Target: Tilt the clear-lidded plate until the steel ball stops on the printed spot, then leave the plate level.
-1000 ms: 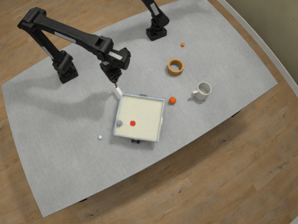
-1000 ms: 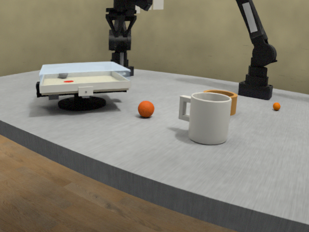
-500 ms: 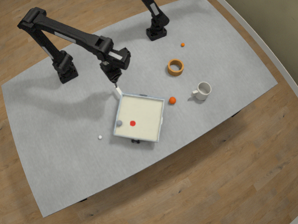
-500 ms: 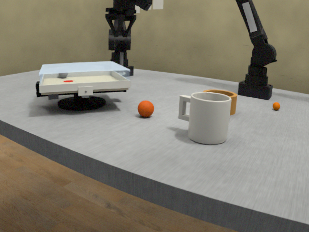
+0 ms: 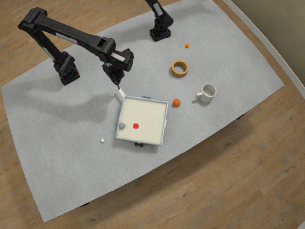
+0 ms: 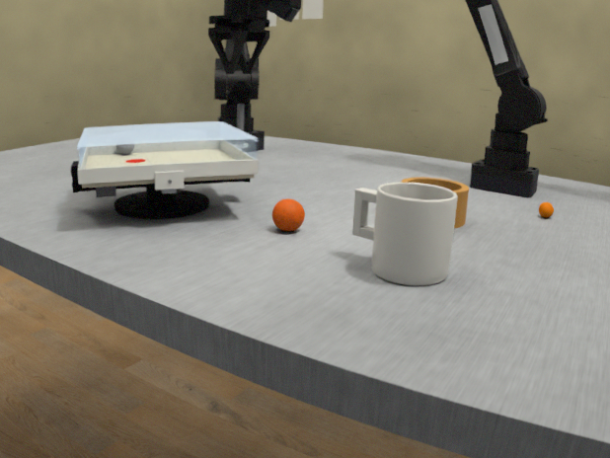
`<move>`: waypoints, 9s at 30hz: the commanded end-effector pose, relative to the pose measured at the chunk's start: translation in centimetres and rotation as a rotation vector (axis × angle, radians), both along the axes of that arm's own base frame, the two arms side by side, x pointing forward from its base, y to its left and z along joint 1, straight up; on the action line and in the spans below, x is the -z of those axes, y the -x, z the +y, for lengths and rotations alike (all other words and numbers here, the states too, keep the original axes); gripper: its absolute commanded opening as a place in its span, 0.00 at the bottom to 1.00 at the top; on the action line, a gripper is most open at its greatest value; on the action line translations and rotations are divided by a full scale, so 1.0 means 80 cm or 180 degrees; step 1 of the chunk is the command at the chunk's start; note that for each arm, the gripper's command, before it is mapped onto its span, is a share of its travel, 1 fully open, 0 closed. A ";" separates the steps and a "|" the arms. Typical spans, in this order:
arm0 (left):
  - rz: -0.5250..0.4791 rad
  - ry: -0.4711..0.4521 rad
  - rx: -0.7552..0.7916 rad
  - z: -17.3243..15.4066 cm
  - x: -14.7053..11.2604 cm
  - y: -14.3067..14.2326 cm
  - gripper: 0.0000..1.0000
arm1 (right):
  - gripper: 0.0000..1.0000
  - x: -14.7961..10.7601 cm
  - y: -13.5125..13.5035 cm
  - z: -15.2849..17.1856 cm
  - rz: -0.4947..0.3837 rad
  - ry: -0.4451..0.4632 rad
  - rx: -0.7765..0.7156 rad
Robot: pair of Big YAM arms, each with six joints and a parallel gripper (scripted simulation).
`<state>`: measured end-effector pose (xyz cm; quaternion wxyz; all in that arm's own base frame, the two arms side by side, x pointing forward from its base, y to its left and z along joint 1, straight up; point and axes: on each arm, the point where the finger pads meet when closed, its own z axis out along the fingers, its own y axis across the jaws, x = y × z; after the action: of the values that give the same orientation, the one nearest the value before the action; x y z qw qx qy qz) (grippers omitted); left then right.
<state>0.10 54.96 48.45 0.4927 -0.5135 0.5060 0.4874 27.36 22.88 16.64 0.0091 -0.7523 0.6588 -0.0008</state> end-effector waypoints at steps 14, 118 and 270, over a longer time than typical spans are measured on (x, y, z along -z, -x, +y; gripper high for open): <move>0.0041 -0.0125 -0.0029 -0.006 -0.020 0.008 1.00 | 0.57 0.016 0.003 0.005 0.0036 0.0040 0.0006; 0.0041 -0.0125 -0.0029 -0.006 -0.020 0.008 1.00 | 0.00 0.069 0.011 0.002 0.0064 0.0062 0.0006; 0.0041 -0.0125 -0.0029 -0.006 -0.020 0.008 1.00 | 0.00 0.061 0.006 -0.002 0.0069 0.0077 0.0025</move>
<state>0.10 54.96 48.45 0.4927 -0.5135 0.5060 0.4874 27.00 22.79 12.18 0.0084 -0.7540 0.6568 0.0016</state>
